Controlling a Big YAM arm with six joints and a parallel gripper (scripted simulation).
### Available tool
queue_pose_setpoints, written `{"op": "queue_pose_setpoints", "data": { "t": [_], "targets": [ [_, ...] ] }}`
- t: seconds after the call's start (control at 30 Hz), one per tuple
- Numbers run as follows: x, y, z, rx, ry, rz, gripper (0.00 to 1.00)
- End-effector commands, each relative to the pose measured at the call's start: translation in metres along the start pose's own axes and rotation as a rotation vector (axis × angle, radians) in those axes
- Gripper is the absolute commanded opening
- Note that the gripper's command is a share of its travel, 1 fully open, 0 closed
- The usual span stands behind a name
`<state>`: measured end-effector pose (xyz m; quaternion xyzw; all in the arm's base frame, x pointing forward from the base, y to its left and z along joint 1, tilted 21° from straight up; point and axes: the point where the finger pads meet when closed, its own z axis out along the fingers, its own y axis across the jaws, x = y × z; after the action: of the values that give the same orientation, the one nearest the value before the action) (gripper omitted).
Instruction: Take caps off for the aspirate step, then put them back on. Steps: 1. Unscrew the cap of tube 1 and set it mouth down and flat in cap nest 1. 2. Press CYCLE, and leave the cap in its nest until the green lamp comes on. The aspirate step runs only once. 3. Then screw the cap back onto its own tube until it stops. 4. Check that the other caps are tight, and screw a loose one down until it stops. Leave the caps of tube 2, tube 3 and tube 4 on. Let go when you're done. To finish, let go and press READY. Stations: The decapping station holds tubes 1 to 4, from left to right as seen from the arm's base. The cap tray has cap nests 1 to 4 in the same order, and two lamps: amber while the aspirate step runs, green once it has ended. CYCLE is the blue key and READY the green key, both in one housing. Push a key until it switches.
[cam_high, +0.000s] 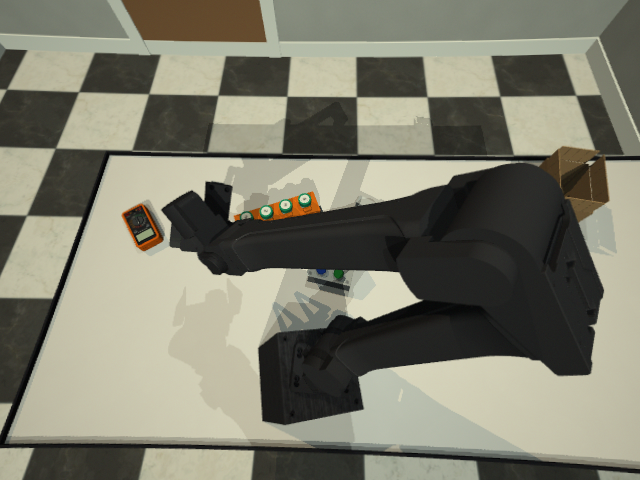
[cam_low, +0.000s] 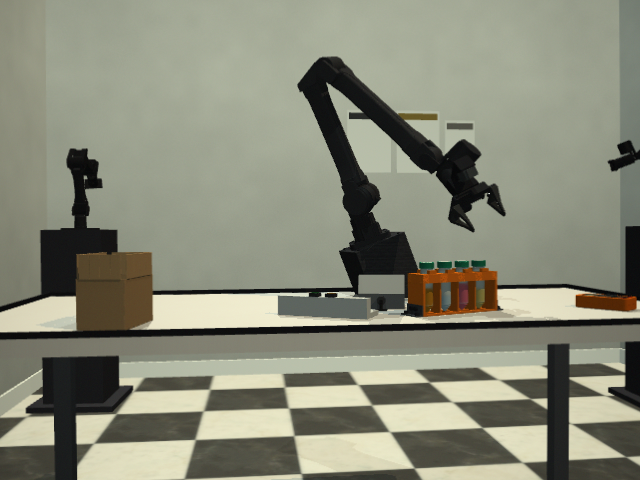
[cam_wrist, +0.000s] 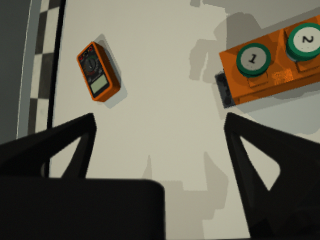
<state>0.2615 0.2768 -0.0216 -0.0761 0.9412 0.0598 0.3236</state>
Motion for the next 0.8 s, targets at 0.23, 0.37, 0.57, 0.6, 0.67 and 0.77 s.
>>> {"op": "queue_pose_setpoints", "data": {
  "t": [0.23,0.37,0.57,0.6,0.67,0.77],
  "targets": [
    [-0.0029,0.0028,-0.0006,-0.006,-0.006,0.003,1.00],
    [-0.0029,0.0028,-0.0006,-0.006,-0.006,0.003,1.00],
    [-0.0129,0.0116,-0.0007,-0.020,-0.022,0.013,0.49],
    [-0.0129,0.0116,-0.0007,-0.020,-0.022,0.013,0.49],
    [-0.0129,0.0116,-0.0007,-0.020,-0.022,0.013,0.49],
    [-0.0129,0.0116,-0.0007,-0.020,-0.022,0.013,0.49]
  ]
}}
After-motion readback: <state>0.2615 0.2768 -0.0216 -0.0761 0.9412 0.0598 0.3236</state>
